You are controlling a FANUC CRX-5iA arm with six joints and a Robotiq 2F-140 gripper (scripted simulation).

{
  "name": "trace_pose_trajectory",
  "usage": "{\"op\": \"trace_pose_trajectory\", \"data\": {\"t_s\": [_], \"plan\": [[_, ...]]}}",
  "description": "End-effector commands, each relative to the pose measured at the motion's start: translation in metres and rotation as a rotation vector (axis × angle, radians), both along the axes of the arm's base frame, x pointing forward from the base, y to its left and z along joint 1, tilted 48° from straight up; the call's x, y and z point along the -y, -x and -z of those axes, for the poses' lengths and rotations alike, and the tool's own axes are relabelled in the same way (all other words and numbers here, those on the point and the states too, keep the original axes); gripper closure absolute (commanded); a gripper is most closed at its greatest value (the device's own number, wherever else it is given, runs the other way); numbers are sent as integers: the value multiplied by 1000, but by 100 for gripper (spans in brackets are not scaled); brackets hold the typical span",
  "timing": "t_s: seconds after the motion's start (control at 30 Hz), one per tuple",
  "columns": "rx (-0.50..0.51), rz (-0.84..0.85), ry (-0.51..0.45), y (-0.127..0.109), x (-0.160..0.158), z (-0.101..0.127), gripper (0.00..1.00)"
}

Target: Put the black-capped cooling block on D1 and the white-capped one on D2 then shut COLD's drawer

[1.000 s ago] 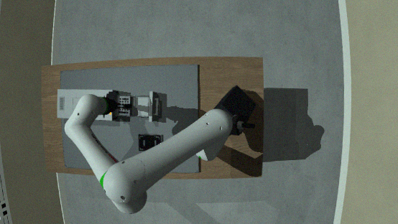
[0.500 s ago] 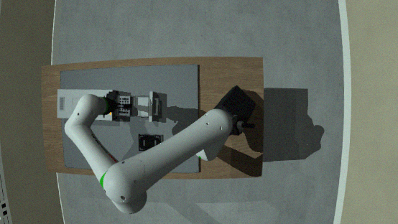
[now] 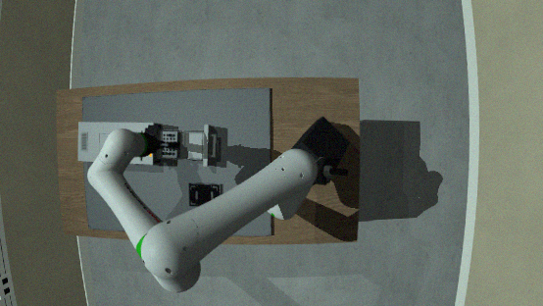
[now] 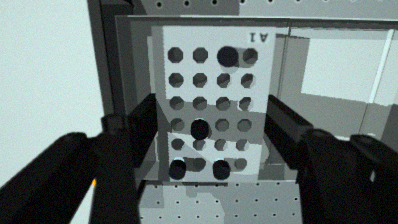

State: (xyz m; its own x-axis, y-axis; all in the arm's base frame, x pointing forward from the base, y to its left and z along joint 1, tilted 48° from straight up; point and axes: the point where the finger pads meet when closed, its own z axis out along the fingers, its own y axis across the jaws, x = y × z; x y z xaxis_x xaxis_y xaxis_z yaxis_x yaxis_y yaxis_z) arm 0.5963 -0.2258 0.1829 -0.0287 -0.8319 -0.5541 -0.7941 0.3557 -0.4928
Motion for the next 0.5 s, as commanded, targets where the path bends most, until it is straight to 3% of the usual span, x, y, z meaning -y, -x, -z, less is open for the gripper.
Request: {"op": "trace_pose_trajectory", "data": {"t_s": [0.0, 0.47], "plan": [[1, 1, 2, 1, 1, -1, 90], [1, 1, 2, 3, 3, -4, 90]]}}
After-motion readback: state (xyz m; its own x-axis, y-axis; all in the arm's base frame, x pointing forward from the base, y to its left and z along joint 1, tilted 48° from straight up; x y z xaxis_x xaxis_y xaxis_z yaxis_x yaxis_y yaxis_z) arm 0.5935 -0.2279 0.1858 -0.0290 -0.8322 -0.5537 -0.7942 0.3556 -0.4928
